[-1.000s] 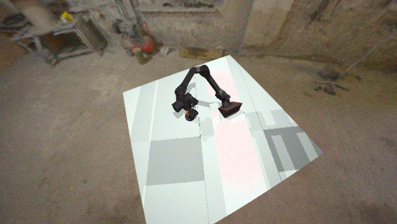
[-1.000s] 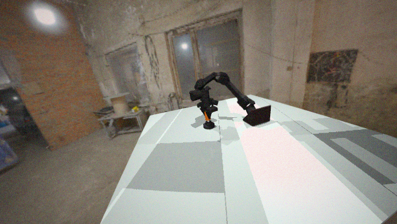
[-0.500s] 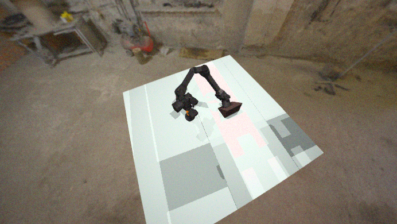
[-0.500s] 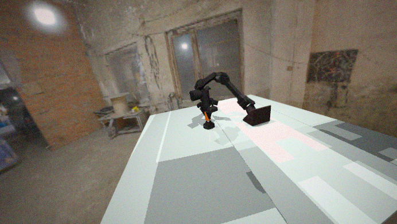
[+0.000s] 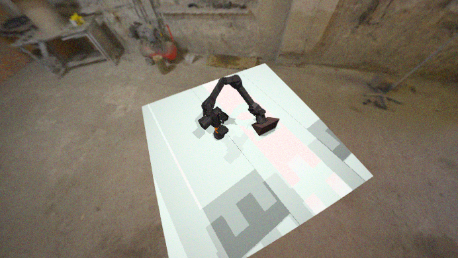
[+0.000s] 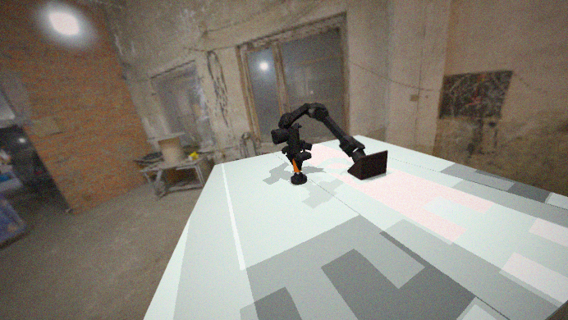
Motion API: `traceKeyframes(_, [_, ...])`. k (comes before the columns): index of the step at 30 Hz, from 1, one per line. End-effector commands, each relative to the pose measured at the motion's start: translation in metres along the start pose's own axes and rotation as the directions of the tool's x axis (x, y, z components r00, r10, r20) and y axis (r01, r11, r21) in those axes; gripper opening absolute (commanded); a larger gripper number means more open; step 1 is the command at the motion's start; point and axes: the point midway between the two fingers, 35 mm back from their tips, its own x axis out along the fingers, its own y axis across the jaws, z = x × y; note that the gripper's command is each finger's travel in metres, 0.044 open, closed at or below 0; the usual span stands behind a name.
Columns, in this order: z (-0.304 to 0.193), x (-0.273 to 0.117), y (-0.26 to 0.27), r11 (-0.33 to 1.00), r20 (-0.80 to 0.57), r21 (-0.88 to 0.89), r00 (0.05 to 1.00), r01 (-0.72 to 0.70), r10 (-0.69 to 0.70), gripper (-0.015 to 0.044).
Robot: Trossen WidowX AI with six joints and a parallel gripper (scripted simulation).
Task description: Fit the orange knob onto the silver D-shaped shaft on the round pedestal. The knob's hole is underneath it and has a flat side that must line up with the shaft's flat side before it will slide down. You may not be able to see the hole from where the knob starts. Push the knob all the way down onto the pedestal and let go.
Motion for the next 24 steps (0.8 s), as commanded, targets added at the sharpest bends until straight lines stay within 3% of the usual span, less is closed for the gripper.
traceKeyframes(1, [-0.0006,0.0004,0.0001,1.0,-0.002,-0.001,1.0,-0.001,0.001,0.0])
traceKeyframes(24, [-0.0012,-0.0019,-0.0006,0.999,-0.002,-0.037,1.0,-0.001,0.001,0.0])
